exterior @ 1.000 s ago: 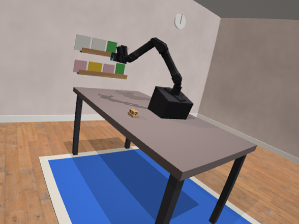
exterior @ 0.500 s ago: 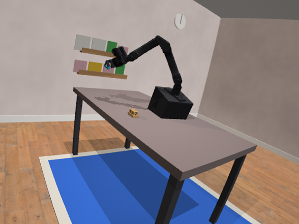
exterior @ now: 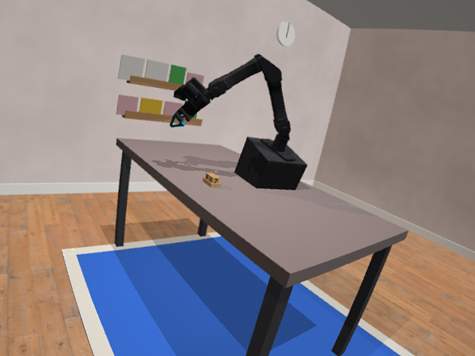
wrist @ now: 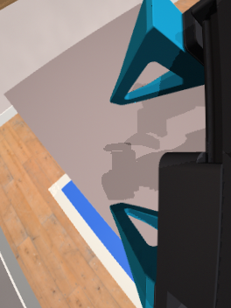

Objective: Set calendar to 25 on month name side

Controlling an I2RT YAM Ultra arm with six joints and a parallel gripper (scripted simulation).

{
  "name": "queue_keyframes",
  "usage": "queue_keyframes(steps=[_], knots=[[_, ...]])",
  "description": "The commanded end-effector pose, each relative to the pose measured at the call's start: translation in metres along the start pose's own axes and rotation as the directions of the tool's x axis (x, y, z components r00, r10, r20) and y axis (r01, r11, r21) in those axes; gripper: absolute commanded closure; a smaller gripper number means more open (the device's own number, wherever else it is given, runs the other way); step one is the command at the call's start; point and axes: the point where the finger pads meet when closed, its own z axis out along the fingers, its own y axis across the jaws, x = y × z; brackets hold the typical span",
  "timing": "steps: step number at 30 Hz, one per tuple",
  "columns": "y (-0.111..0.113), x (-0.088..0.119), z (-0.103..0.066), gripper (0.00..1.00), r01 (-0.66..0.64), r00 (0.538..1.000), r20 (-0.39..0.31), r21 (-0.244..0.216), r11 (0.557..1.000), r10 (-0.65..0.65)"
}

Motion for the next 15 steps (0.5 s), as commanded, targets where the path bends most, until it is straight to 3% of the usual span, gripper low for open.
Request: queue_keyframes(steps=[1, 2, 3, 5, 7, 9, 10, 13, 14, 15], knots=[[0.027, 0.023, -0.022, 0.00, 0.088, 0.991, -0.092, -0.122, 0.989, -0.099], [0.027, 0.023, -0.022, 0.00, 0.088, 0.991, -0.092, -0.122, 0.989, -0.100], [0.043, 0.037, -0.033, 0.00, 0.131, 0.980, -0.128, -0.180, 0.975, -0.155], [0.043, 0.037, -0.033, 0.00, 0.131, 0.980, -0.128, -0.180, 0.975, -0.155], [0.067, 0.064, -0.055, 0.00, 0.194, 0.951, -0.183, -0.280, 0.940, -0.250], [0.073, 0.071, -0.061, 0.00, 0.208, 0.941, -0.196, -0.306, 0.929, -0.275], [0.085, 0.085, -0.074, 0.00, 0.233, 0.920, -0.220, -0.359, 0.904, -0.325], [0.101, 0.111, -0.097, 0.00, 0.267, 0.877, -0.256, -0.446, 0.854, -0.407], [0.103, 0.114, -0.100, 0.00, 0.269, 0.872, -0.259, -0.456, 0.849, -0.416], [0.111, 0.129, -0.114, 0.00, 0.282, 0.842, -0.277, -0.505, 0.816, -0.462]])
